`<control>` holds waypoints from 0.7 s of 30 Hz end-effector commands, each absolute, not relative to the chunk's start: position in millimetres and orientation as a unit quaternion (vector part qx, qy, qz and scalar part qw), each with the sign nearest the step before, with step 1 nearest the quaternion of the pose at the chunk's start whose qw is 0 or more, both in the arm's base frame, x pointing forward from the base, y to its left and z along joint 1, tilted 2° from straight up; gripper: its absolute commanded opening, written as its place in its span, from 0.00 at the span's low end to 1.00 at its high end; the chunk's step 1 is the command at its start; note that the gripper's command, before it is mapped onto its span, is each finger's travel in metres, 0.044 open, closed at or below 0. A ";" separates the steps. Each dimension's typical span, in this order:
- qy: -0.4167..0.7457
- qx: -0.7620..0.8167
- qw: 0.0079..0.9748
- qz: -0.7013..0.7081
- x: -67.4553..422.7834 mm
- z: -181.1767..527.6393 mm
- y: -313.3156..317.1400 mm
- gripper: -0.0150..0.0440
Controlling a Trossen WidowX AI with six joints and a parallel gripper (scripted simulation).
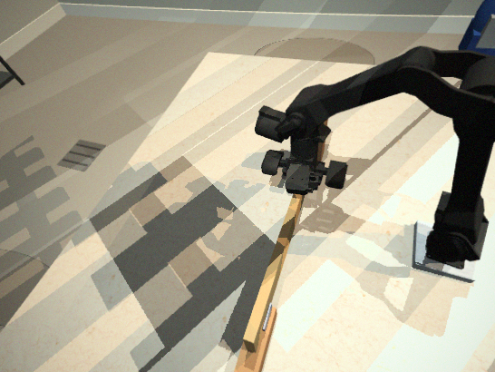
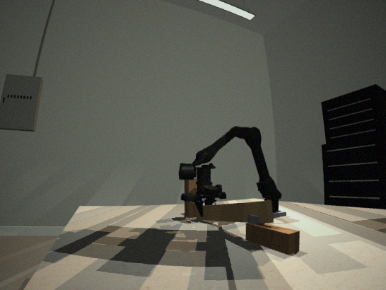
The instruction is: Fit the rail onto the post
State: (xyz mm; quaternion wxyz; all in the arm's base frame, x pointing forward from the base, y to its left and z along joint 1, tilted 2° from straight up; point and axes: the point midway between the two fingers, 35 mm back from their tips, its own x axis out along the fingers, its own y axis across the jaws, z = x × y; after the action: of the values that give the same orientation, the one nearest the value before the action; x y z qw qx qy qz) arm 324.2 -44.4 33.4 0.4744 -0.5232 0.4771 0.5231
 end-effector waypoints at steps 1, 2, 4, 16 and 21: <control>0.477 -0.524 0.474 0.523 324.4 36.5 -44.2 0.25; 0.477 -0.524 0.474 0.523 324.4 37.0 -44.2 0.25; 0.477 -0.524 0.474 0.523 324.5 38.0 -44.2 0.25; 0.477 -0.524 0.474 0.523 326.0 44.0 -44.0 0.25; 0.477 -0.524 0.474 0.523 326.7 46.6 -43.9 0.25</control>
State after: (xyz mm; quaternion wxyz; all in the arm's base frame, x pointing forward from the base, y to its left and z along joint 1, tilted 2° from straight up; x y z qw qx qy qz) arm 322.9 -44.8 41.1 0.4691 -0.5217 0.4820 0.5248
